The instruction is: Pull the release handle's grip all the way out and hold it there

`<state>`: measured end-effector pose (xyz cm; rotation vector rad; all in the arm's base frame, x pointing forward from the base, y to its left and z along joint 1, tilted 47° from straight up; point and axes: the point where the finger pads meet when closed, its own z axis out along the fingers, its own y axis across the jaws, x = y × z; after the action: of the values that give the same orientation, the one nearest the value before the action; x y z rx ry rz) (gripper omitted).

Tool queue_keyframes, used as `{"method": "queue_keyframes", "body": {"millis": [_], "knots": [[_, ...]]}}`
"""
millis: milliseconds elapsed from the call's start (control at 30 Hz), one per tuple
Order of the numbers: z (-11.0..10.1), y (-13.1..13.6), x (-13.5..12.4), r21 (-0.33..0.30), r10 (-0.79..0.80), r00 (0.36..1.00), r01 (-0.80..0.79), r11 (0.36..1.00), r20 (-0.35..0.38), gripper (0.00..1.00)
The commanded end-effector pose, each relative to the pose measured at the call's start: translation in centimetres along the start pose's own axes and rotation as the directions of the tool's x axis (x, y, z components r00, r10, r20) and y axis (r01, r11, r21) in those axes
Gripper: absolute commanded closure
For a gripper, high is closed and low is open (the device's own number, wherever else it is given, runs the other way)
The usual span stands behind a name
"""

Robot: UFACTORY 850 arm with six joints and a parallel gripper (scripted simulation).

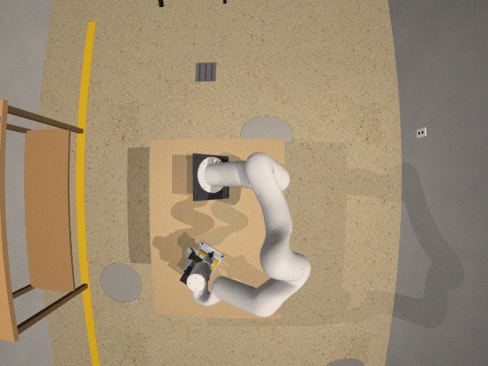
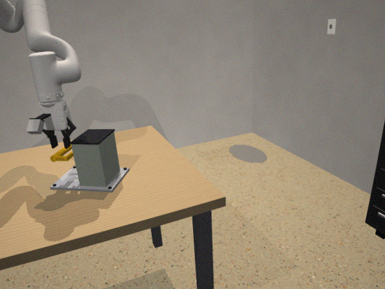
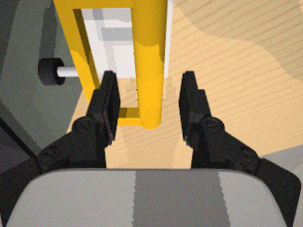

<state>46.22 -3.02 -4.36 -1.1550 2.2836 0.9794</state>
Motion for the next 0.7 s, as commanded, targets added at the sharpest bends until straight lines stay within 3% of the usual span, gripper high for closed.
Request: {"method": "queue_keyframes", "body": {"millis": [0,667], "knots": [[0.1,-0.1,0.0,0.002,0.000,1.000,0.000,1.000,0.000,0.50],[2.1,-0.1,0.0,0.002,0.000,1.000,0.000,1.000,0.000,0.50]]}}
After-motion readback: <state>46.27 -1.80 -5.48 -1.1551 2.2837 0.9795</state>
